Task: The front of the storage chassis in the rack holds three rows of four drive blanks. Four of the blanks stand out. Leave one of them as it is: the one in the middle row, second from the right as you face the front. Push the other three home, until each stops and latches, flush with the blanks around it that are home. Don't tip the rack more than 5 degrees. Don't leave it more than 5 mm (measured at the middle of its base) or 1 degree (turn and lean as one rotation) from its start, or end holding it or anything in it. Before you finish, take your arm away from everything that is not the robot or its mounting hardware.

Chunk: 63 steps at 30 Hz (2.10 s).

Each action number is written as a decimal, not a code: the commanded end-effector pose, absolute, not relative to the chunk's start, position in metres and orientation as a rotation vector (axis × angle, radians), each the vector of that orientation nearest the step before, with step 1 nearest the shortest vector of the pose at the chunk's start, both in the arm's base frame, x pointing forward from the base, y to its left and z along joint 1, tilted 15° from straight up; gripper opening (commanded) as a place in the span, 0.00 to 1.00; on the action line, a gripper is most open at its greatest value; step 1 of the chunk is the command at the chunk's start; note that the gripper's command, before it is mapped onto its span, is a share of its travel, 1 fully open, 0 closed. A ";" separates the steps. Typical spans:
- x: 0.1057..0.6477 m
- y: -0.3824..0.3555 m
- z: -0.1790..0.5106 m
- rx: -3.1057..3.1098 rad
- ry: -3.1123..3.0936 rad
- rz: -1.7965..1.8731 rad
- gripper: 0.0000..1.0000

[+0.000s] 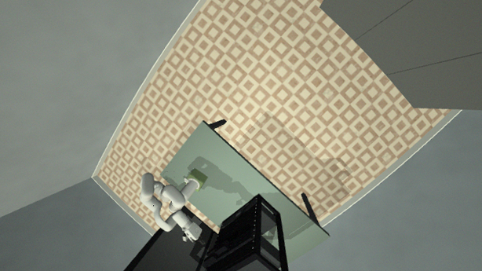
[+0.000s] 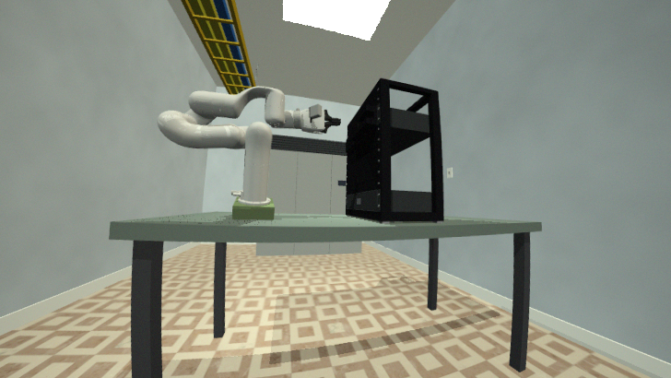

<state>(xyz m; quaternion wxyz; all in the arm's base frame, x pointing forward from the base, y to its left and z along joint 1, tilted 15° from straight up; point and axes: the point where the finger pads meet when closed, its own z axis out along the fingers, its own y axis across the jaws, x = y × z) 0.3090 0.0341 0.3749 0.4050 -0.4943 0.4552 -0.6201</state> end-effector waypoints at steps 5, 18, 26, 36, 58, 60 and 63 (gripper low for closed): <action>0.302 0.031 0.374 -1.322 1.112 -1.484 0.00; 0.311 0.048 0.365 -1.322 1.113 -1.484 0.00; 0.321 0.068 0.353 -1.323 1.113 -1.484 0.00; 0.332 0.087 0.343 -1.323 1.113 -1.484 0.00; 0.363 0.094 0.339 -1.322 1.113 -1.484 0.00; 0.375 0.093 0.339 -1.322 1.113 -1.484 0.00; 0.387 0.092 0.340 -1.322 1.113 -1.484 0.00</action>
